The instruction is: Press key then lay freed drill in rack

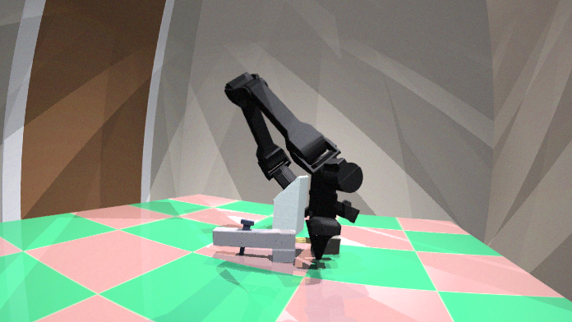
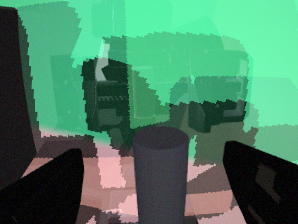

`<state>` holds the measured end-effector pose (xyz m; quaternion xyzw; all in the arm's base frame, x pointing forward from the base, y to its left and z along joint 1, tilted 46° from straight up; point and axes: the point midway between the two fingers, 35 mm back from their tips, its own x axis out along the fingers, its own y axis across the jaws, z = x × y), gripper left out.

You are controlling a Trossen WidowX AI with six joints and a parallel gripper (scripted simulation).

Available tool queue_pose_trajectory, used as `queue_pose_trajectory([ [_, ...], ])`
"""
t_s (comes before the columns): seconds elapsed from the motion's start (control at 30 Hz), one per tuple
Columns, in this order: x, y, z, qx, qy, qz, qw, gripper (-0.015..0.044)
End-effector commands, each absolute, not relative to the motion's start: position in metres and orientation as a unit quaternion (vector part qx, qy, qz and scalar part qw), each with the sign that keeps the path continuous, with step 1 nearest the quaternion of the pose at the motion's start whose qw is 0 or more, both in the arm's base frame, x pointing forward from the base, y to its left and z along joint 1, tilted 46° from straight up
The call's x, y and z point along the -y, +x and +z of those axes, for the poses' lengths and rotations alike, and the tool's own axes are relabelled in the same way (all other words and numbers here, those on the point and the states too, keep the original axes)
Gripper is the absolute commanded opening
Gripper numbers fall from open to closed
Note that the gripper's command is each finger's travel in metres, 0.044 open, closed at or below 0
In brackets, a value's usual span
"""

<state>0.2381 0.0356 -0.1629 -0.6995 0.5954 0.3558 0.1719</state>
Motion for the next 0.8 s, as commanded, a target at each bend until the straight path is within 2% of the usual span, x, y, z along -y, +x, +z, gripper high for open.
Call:
queue_pose_trajectory([
  [0.0, -0.0358, 0.2382, -0.1631, -0.596, -0.699, 0.356, 0.172, 0.0177],
  [0.2, -0.0358, 0.2382, -0.1631, -0.596, -0.699, 0.356, 0.172, 0.0020],
  [0.3, -0.0358, 0.2382, -0.1631, -0.596, -0.699, 0.356, 0.172, 0.0000],
  [0.77, -0.0377, 0.2374, -0.1606, -0.596, -0.700, 0.356, 0.170, 0.0000],
])
